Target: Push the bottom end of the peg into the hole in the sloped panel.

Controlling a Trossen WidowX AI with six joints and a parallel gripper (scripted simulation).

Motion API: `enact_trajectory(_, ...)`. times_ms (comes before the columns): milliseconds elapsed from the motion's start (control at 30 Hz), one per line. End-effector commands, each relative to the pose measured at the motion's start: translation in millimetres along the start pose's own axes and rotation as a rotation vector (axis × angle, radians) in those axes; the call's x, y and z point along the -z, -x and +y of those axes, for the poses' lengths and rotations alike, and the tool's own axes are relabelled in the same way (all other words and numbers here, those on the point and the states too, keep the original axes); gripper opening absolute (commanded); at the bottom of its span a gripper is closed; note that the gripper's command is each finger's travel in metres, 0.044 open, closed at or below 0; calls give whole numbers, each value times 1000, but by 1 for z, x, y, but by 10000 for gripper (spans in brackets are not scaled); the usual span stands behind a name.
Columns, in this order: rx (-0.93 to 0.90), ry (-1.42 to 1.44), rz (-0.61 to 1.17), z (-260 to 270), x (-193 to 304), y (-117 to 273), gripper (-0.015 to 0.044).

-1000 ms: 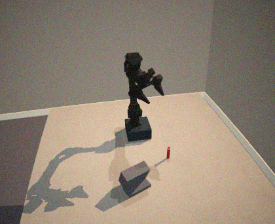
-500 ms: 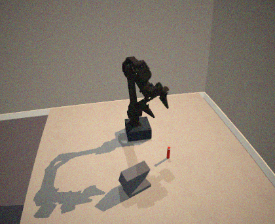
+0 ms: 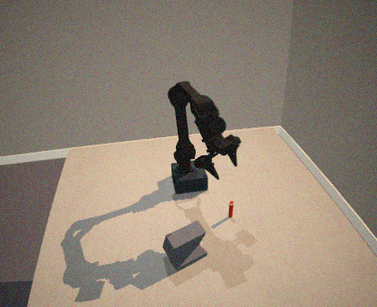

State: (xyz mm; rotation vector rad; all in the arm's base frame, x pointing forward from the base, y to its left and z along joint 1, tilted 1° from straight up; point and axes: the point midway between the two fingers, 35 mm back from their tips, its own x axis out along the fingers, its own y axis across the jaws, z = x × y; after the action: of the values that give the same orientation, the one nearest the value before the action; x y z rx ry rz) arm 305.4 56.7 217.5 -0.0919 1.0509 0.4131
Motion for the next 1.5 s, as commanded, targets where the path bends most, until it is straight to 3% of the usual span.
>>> enact_trajectory(0, 5, 5, 72, 2, 7, -22, 440)
enact_trajectory(967, 87, 175, 509, 30, 71, -137, 440)
enact_trajectory(1467, 90, 180, 517, 29, 76, -152, 440)
